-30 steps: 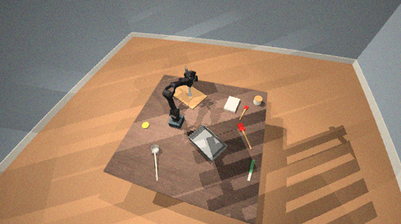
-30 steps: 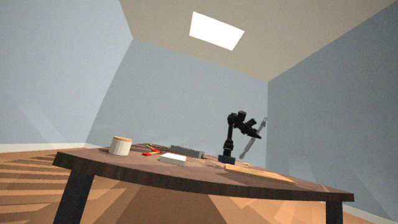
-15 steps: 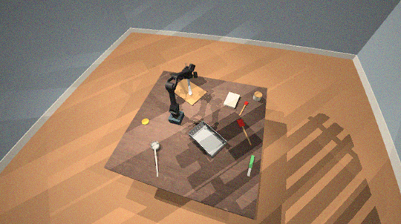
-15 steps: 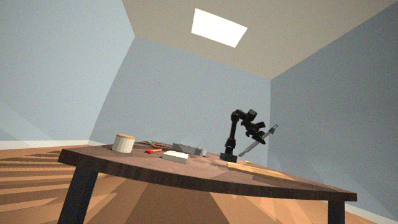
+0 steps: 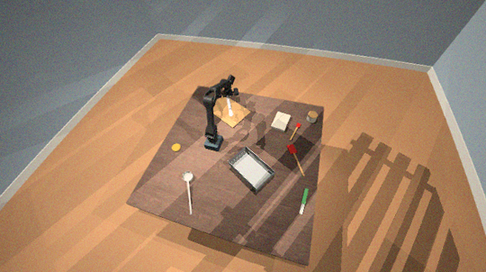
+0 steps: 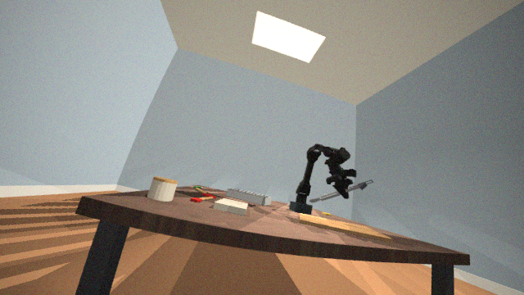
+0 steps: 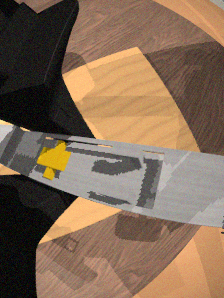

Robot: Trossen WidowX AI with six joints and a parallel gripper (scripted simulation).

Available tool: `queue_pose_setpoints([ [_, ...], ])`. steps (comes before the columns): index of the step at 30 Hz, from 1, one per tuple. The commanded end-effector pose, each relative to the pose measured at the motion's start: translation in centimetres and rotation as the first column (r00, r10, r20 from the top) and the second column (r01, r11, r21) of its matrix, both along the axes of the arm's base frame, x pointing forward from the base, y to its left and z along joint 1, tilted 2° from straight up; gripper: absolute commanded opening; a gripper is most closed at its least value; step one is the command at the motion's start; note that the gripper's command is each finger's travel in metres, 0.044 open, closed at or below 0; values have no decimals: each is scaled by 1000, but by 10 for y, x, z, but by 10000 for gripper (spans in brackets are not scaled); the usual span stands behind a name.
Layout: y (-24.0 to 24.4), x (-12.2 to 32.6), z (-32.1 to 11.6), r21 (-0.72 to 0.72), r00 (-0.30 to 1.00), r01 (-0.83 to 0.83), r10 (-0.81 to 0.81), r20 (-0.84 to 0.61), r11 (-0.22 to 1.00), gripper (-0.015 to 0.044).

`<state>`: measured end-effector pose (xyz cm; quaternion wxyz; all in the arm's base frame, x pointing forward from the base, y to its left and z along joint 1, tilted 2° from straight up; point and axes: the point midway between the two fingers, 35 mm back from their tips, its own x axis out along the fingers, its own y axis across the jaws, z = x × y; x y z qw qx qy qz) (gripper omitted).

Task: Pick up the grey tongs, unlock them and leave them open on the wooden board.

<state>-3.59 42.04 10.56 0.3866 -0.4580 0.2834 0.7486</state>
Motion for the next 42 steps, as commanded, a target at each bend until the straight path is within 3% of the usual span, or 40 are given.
queue_pose_setpoints([
  [1, -1, -1, -5, -53, 999, -14, 17, 50, 998, -150],
  [18, -15, -5, -28, -320, 950, -67, 159, 270, 945, -150],
  [42, -14, -5, -52, -323, 949, -68, 161, 271, 944, -150],
])
